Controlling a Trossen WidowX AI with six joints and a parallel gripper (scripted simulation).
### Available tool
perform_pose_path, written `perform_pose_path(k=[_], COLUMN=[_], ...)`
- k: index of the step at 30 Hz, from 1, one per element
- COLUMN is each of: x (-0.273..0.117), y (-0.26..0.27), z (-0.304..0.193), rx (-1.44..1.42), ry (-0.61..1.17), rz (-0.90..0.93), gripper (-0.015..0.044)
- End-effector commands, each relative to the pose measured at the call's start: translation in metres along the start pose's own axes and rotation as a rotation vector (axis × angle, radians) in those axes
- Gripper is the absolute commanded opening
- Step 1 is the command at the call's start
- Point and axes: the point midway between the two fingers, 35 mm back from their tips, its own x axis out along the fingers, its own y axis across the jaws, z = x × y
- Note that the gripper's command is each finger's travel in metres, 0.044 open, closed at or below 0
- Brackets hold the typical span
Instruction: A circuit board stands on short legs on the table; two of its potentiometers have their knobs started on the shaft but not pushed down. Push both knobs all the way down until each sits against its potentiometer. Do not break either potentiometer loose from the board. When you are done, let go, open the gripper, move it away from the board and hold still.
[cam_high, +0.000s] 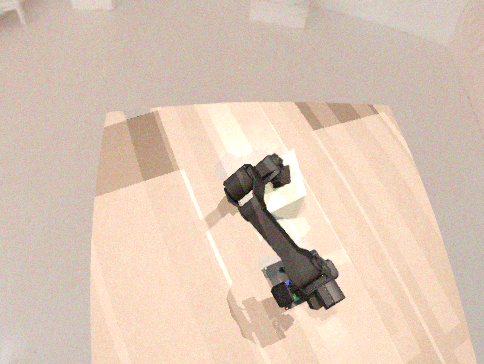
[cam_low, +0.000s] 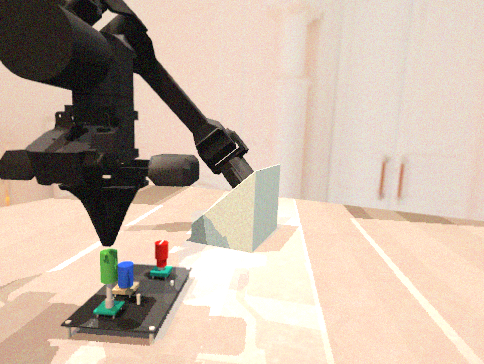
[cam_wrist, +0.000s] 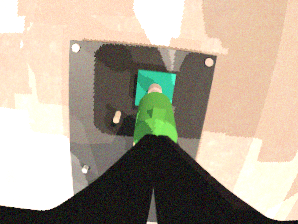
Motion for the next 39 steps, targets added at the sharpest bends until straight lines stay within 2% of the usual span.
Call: perform_pose_path(k=[1, 39], x=[0.0013, 0.0064], y=[0.0002, 0.0002], z=[-0.0001, -0.0002], rx=[-0.008, -0.008], ry=[0.004, 0.004], rz=[-0.006, -0.006], gripper=[0.0000, 0.0000])
